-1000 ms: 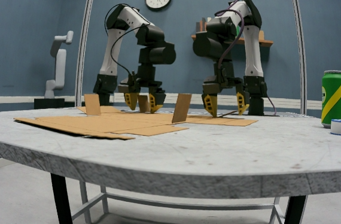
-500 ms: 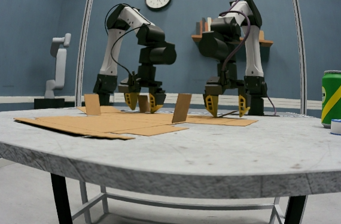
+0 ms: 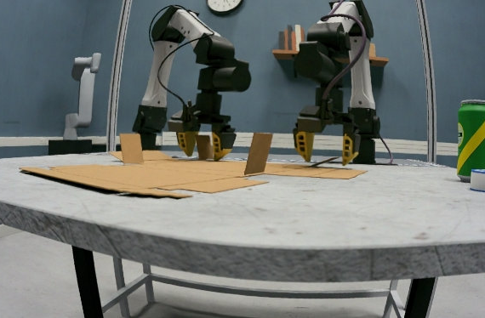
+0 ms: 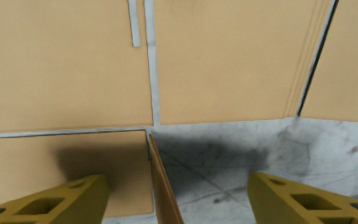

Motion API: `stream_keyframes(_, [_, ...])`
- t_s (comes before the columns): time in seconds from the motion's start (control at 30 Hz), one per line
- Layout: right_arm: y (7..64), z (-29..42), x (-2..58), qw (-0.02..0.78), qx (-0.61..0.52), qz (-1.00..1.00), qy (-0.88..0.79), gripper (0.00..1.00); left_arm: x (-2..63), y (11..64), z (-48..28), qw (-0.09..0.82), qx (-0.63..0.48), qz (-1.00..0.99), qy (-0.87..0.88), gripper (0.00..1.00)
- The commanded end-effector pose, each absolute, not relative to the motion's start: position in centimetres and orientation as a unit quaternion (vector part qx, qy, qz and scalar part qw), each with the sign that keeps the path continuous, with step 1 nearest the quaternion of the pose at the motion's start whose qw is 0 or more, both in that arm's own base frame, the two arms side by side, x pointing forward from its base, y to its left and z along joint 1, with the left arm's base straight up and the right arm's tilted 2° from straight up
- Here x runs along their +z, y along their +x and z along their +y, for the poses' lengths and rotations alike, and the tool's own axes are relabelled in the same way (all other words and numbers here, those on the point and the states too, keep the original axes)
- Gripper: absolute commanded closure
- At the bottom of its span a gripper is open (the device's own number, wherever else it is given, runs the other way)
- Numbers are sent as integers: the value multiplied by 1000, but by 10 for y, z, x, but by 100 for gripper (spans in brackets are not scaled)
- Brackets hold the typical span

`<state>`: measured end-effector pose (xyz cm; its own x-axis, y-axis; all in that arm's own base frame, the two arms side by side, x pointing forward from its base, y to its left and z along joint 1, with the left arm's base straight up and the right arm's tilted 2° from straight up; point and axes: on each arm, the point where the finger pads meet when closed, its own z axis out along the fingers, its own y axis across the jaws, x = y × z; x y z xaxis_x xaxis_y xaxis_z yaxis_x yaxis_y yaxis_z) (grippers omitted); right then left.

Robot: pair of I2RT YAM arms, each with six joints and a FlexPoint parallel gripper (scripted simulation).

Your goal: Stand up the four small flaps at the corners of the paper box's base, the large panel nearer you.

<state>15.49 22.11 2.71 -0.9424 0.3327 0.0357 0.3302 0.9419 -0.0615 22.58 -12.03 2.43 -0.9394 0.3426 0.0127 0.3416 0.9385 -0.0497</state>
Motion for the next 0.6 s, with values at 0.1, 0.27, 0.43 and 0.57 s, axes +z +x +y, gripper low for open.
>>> stream_keyframes(0.1, [150, 207, 15, 29, 65, -982, -175, 23, 38, 232, -129, -7, 42, -982, -185, 23])
stream_keyframes(0.27, [150, 207, 15, 29, 65, -982, -175, 23, 38, 233, -131, -9, 49, -982, -183, 23])
stream_keyframes(0.43, [150, 207, 15, 29, 65, -982, -175, 23, 38, 232, -131, -10, 53, -982, -182, 23])
stream_keyframes(0.57, [150, 207, 15, 29, 65, -982, -175, 23, 36, 232, -132, -9, 58, -982, -181, 23])
